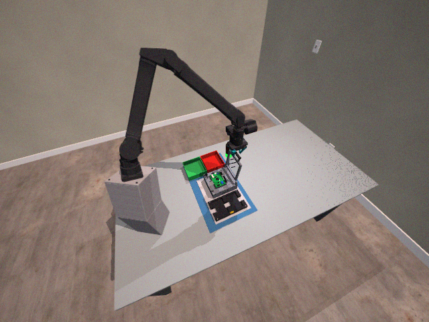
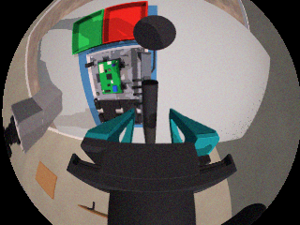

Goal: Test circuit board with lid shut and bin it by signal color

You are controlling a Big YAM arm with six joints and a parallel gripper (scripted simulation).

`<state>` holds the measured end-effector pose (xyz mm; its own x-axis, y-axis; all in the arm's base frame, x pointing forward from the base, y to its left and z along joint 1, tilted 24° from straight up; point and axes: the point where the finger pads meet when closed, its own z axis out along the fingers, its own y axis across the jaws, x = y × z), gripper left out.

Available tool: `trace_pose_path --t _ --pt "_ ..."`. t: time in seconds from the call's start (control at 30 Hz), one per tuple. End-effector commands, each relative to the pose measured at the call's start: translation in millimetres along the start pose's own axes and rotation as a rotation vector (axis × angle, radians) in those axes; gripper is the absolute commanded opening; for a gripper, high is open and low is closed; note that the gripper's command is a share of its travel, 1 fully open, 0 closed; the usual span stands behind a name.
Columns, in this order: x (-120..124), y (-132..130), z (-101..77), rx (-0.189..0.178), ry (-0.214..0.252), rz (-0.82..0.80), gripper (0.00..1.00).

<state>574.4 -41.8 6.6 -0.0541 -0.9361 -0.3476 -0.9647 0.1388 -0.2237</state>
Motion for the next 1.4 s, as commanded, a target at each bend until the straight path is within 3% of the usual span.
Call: trace_pose_path --t 0.0,0.13,0.23,0.47,0.57,0.77,0.87,0.93,1.0,1.03,1.37 --pt "3.4 -11.8 -2.5 0.017 -0.002 0.008 0.48" --pt "4.8 -10.6 -3.8 0.013 -0.002 0.011 0.48" --pt "3.1 -20.8 -32.2 0.055 0.003 -0.004 0.48" --pt "1.6 -27.5 -62.6 0.07 0.003 -0.015 0.48" --pt "-5.5 -25.7 -63.9 0.063 0.0 -0.026 0.48" --pt "1.4 -26.2 -93.0 0.071 0.005 -0.015 0.48" --pt "0.9 -19.1 -94.5 0.056 0.004 -0.013 0.48" --pt "-3.1 -14.3 -74.7 0.018 -0.004 -0.018 0.48" --pt "-2.3 -3.5 -67.1 -0.005 -0.006 -0.011 0.48" --pt "-0.4 -3.6 -67.8 -0.004 -0.005 -0.005 0.92" --pt "-0.7 -4.1 -69.1 -0.002 -0.005 -0.001 0.92"
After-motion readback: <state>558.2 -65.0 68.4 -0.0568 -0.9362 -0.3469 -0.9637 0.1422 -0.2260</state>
